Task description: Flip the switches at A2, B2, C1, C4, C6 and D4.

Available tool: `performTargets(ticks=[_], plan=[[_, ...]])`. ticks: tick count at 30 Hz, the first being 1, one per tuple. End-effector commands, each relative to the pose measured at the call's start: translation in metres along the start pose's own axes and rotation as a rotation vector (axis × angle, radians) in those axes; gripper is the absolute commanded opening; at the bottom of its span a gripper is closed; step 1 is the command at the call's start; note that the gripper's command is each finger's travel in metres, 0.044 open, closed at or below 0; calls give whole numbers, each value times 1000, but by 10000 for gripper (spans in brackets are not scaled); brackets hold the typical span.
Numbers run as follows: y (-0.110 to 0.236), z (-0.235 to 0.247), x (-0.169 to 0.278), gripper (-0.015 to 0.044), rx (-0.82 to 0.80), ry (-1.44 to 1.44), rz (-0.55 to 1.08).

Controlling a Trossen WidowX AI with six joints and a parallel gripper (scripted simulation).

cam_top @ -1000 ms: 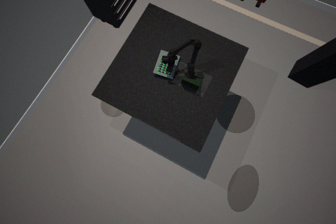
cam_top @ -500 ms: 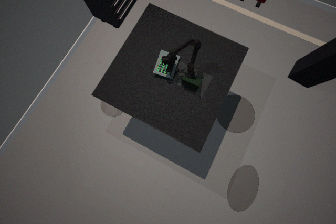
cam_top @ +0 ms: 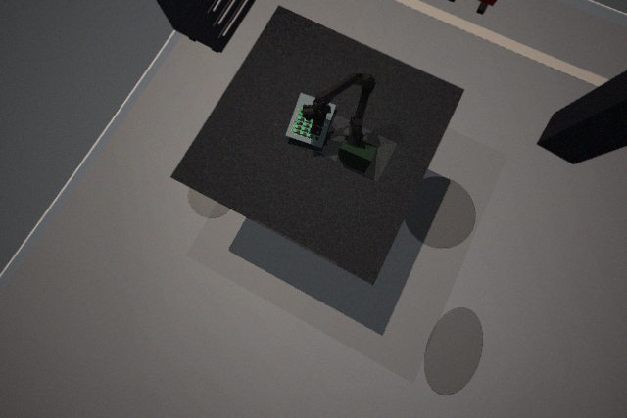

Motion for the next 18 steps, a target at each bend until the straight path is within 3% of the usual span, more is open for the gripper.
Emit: performTargets(ticks=[1, 18], plan=[[-1, 0, 0, 0, 5, 4, -1], [-3, 0, 0, 0, 5, 4, -1]])
Point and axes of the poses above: the point midway between the two fingers, 35 mm back from their tips, its own y axis back along the fingers, its own z axis across the jaws, x = y × z, the point moved 10 cm from there along y, back along the fingers, and after that the axes turned 12 degrees about y, right-handed, at the moved point
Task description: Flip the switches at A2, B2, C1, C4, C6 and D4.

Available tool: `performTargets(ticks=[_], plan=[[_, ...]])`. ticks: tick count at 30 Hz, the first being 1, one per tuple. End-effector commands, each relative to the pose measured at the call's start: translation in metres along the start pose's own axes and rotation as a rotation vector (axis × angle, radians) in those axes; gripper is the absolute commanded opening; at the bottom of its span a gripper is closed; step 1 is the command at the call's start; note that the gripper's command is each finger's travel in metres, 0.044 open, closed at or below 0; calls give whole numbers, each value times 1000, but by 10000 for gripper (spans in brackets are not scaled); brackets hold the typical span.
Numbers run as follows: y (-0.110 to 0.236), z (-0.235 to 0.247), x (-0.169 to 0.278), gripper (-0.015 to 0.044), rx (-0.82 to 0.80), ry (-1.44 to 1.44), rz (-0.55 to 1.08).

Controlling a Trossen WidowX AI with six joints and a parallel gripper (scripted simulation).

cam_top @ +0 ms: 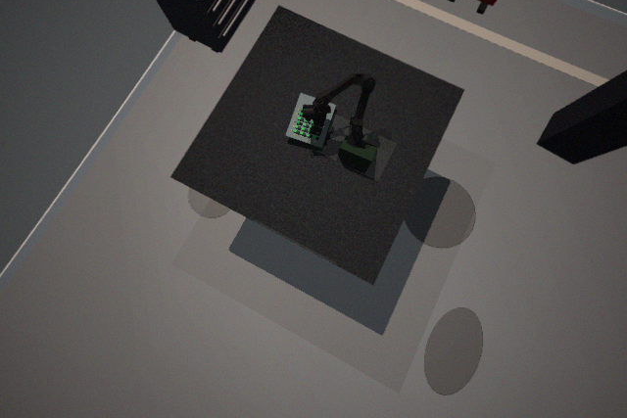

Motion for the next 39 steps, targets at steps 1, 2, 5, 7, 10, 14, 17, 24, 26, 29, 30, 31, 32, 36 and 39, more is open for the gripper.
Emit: performTargets(ticks=[1, 2, 5, 7, 10, 14, 17, 24, 26, 29, 30, 31, 32, 36, 39], plan=[[-1, 0, 0, 0, 6, 4, -1], [-1, 0, 0, 0, 6, 4, -1], [-2, 0, 0, 0, 6, 4, -1], [-2, 0, 0, 0, 6, 4, -1], [-2, 0, 0, 0, 6, 4, -1], [-3, 0, 0, 0, 6, 4, -1], [-3, 0, 0, 0, 6, 4, -1], [7, 0, -1, 0, 1, 1, -5], [37, 1, 1, 0, 4, 3, -17], [61, 2, 5, 0, 9, 5, -26], [61, 2, 5, 0, 9, 5, -26], [61, 2, 5, 0, 9, 5, -26], [61, 2, 5, 0, 9, 5, -26], [67, 3, -21, 0, 6, 8, -27], [70, 4, -45, 0, 8, 4, -28]])
Point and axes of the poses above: the point midway between the two fingers, 35 mm back from their tips, its own y axis back along the fingers, its own z axis across the jaws, x = y × z, the point moved 10 cm from there along y, back along the fingers, and after that the axes turned 12 degrees about y, right-handed, at the moved point
